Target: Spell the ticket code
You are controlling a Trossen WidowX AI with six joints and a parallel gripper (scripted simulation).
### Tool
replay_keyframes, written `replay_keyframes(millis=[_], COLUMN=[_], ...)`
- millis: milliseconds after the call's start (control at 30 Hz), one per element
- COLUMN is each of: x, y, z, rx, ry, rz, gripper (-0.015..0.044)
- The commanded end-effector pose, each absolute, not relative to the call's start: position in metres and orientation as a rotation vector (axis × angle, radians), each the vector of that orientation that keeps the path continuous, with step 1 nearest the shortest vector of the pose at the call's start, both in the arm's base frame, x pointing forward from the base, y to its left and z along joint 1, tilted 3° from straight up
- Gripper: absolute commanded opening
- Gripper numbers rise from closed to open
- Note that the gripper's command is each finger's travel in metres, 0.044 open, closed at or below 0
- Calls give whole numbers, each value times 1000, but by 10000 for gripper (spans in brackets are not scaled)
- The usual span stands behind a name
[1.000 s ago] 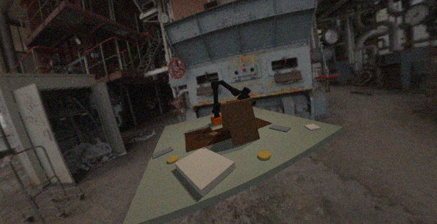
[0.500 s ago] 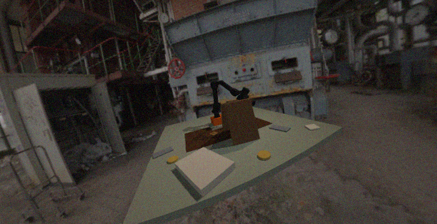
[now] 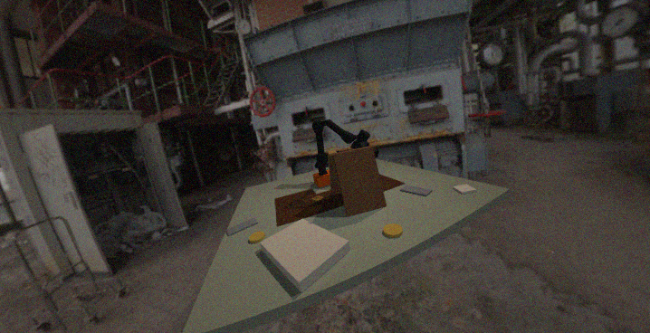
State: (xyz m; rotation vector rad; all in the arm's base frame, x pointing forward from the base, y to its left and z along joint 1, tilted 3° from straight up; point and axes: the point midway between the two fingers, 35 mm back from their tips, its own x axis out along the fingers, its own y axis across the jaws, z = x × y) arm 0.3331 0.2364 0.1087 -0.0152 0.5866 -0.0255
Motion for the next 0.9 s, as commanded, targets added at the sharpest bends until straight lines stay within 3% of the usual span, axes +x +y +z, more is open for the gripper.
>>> replay_keyframes(millis=[0,867], x=[332,333], y=[233,221], z=[108,109], rx=[-22,-23], ry=[589,589], rz=[-22,-22], gripper=[0,0])
